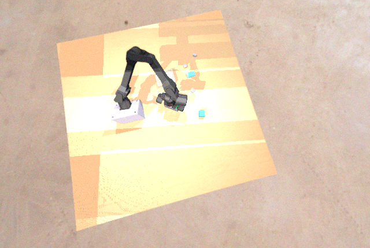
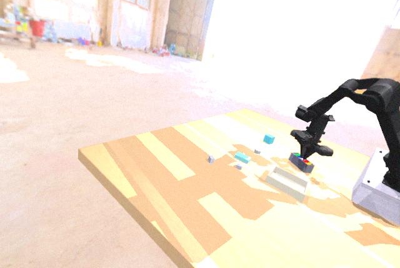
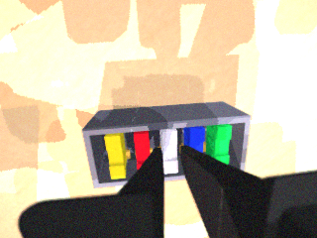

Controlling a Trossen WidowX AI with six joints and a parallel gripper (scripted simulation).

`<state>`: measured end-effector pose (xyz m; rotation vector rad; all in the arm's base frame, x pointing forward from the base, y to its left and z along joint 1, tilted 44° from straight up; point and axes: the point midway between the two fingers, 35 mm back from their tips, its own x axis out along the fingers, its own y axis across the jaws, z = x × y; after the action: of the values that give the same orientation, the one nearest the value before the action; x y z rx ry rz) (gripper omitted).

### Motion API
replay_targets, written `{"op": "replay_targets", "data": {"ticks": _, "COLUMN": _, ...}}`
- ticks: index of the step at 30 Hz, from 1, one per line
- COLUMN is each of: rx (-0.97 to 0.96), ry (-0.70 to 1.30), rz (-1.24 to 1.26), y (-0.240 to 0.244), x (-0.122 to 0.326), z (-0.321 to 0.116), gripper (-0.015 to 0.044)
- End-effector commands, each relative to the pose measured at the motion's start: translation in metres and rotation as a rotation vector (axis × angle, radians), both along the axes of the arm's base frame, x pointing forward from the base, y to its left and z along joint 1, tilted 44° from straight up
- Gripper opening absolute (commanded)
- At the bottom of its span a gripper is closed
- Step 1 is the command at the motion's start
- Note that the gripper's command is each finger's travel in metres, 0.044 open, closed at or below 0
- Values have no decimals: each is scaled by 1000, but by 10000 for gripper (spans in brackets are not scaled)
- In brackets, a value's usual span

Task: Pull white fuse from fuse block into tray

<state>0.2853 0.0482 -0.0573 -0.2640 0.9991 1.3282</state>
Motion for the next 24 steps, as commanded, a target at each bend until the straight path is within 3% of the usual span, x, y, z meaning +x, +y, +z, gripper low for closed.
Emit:
{"op": "replay_targets", "data": {"ticks": 1, "rx": 5, "ry": 2, "rz": -4, "y": 3, "x": 0, "z": -3, "gripper": 60}}
{"op": "replay_targets", "data": {"ticks": 6, "rx": 5, "ry": 2, "rz": -4, "y": 4, "x": 0, "z": -3, "gripper": 60}}
{"op": "replay_targets", "data": {"ticks": 15, "rx": 0, "ry": 2, "rz": 0, "y": 3, "x": -1, "z": -3, "gripper": 0}}
{"op": "replay_targets", "data": {"ticks": 24, "rx": 0, "ry": 2, "rz": 0, "y": 1, "x": 0, "z": -2, "gripper": 0}}
